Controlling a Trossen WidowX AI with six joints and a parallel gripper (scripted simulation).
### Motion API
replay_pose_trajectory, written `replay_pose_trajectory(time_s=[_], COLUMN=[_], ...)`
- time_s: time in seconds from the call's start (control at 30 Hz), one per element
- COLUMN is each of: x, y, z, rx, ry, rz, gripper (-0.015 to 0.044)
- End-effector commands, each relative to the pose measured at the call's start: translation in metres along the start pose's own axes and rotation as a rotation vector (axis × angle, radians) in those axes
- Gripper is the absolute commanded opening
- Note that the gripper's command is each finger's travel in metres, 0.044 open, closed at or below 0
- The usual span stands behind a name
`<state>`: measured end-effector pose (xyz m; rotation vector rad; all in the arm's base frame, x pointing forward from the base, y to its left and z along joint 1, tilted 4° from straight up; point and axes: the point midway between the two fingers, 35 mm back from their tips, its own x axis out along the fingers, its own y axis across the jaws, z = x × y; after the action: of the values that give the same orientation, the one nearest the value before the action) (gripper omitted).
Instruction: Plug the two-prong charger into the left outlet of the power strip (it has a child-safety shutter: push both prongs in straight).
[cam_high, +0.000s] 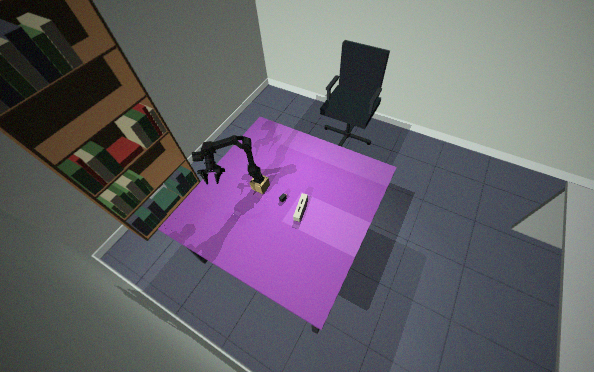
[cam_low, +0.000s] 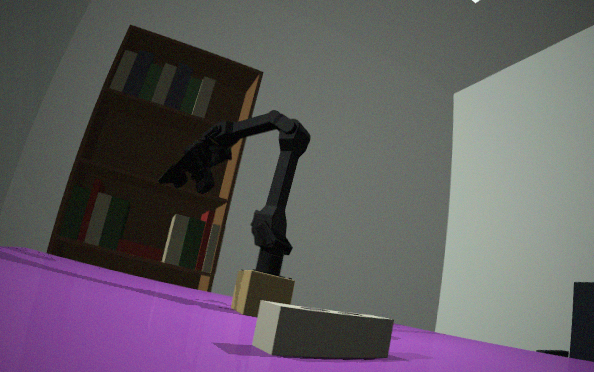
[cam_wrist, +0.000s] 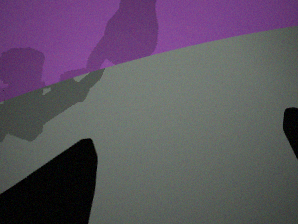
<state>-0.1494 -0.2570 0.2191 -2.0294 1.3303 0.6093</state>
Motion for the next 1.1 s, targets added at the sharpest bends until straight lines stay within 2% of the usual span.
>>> replay_pose_trajectory(time_s=[0.0, 0.03, 1.07], x=[0.001, 0.002, 0.085], y=[0.000, -0.001, -0.069], z=[0.000, 0.000, 0.004], rx=[-0.004, -0.017, -0.832], ry=[-0.001, -0.005, -0.161], rz=[-0.001, -0.005, -0.263], gripper=[0.0426, 0.0440, 0.0440])
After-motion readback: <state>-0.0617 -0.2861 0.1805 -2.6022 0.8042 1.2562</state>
